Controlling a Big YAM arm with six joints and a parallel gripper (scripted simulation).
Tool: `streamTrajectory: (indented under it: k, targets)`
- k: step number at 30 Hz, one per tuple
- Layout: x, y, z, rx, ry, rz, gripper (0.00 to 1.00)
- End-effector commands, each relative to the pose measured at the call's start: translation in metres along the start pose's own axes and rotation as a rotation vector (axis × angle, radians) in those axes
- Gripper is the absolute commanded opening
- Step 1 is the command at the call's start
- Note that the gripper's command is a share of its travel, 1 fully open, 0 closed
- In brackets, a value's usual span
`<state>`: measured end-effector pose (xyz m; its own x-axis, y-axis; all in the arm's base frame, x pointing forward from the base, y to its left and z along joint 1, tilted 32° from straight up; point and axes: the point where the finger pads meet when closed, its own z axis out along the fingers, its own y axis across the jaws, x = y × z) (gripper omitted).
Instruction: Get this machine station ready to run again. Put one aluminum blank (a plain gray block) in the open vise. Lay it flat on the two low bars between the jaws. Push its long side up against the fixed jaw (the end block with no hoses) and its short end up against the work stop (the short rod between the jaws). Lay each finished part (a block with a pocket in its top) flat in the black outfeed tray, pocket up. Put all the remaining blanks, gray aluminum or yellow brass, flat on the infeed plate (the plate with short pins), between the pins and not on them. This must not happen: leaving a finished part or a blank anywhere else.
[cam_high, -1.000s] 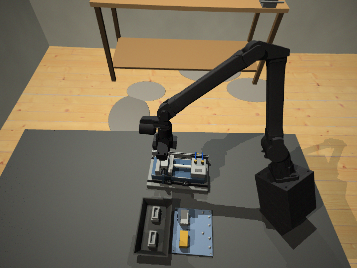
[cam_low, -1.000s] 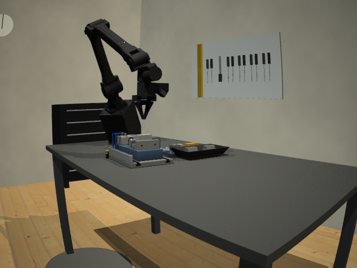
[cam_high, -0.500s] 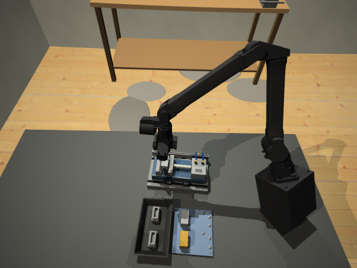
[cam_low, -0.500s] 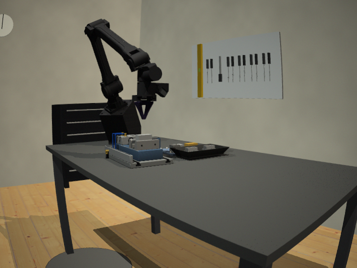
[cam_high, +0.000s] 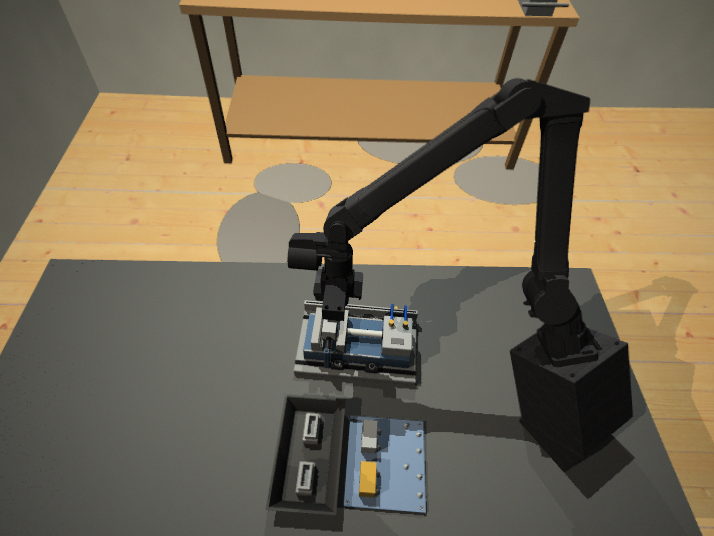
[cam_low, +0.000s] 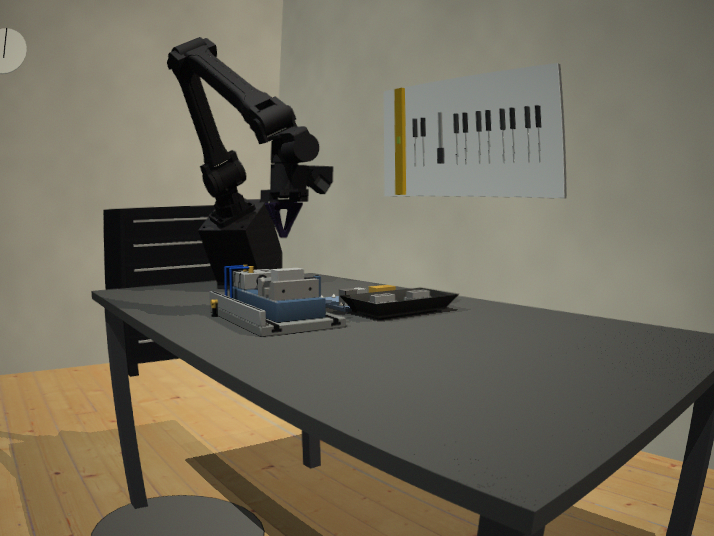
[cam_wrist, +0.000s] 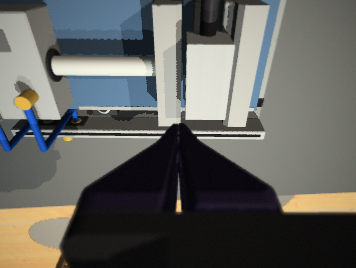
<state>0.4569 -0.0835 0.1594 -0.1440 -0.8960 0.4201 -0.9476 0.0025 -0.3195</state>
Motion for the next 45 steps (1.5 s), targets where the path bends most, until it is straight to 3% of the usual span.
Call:
streamTrajectory:
  k: [1, 45]
  targets:
    - [0.0066, 0.0023, -0.0069, 0.028, 0.004, 0.033, 0.00]
    - [0.0069, 0.0072, 0.0004, 0.018, 0.006, 0.029, 0.00]
